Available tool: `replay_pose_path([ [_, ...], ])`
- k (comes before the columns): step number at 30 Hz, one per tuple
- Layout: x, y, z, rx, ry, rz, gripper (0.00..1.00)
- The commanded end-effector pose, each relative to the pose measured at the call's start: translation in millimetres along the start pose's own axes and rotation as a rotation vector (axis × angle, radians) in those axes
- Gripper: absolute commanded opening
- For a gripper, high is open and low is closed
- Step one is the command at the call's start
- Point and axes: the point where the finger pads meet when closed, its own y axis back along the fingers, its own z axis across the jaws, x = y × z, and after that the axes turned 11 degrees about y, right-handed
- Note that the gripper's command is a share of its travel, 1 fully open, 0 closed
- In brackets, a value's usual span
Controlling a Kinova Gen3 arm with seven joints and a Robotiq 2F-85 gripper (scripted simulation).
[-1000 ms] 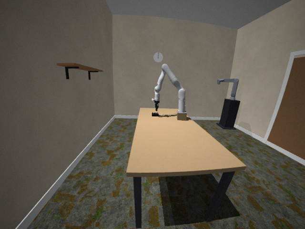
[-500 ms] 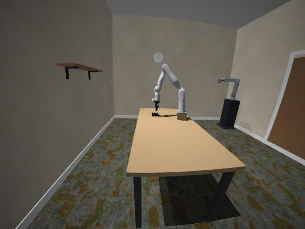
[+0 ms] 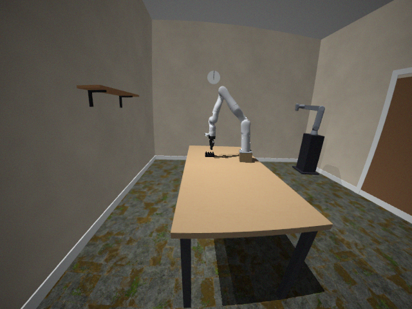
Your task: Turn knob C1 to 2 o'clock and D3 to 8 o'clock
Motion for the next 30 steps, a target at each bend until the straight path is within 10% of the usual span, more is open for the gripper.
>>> replay_pose_path([
  [1, 0.2, -1.1, -0.1, 0.000, 0.001, 0.000, 0.19],
  [30, 0.2, -30.7, 0.7, 0.001, 0.001, -0.001, 0.19],
])
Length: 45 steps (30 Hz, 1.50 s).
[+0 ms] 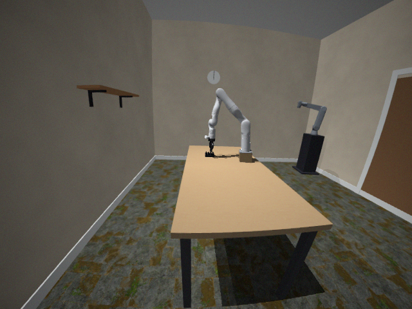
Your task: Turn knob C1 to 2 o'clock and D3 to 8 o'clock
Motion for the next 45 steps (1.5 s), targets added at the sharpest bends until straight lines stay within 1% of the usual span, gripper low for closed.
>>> replay_pose_path([
  [1, -0.3, -3.4, -2.7, 0.004, 0.005, -0.004, 0.19],
  [16, -0.3, -13.2, -2.5, 0.004, 0.005, -0.004, 0.19],
  [45, -0.3, -14.0, -2.4, 0.004, 0.005, -0.004, 0.19],
])
